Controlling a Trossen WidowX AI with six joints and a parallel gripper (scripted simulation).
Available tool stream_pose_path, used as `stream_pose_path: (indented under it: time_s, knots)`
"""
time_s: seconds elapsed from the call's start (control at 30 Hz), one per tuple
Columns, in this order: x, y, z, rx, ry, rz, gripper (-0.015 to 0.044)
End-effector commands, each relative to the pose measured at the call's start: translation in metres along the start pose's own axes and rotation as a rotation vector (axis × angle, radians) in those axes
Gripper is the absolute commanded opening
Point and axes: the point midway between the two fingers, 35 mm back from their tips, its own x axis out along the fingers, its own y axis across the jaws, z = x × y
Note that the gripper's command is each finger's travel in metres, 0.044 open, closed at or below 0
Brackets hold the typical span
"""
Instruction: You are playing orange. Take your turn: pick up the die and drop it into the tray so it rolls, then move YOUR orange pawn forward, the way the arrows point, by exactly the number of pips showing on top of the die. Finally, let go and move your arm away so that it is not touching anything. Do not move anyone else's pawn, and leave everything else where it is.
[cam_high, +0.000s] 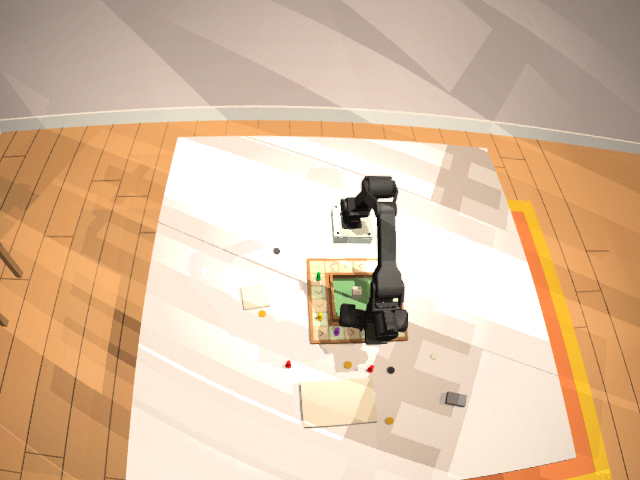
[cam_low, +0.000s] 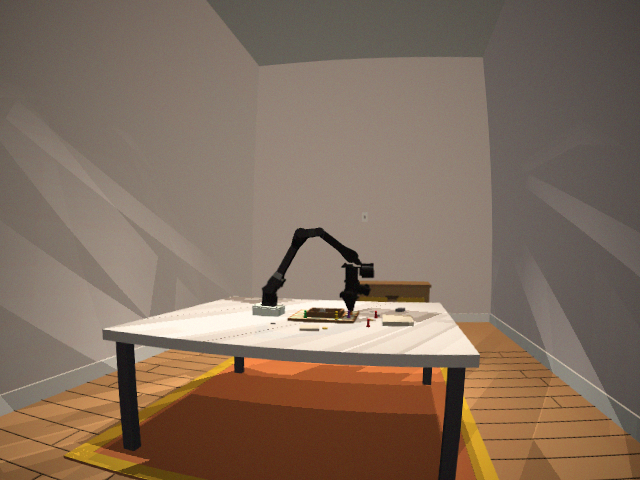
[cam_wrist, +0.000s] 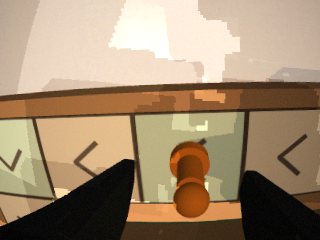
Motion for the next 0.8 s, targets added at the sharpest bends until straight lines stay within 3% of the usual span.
stream_pose_path:
  time_s: [0.0,0.2,0.57,0.77]
  knots:
    - [0.006,-0.001,-0.001,0.004,0.001,-0.004,0.02]
    - [0.006,-0.001,-0.001,0.004,0.001,-0.004,0.0043]
    - [0.005,-0.001,0.0,0.004,0.001,-0.004,0.0]
    - [-0.025,0.0,0.005,0.004,0.0,-0.004,0.0]
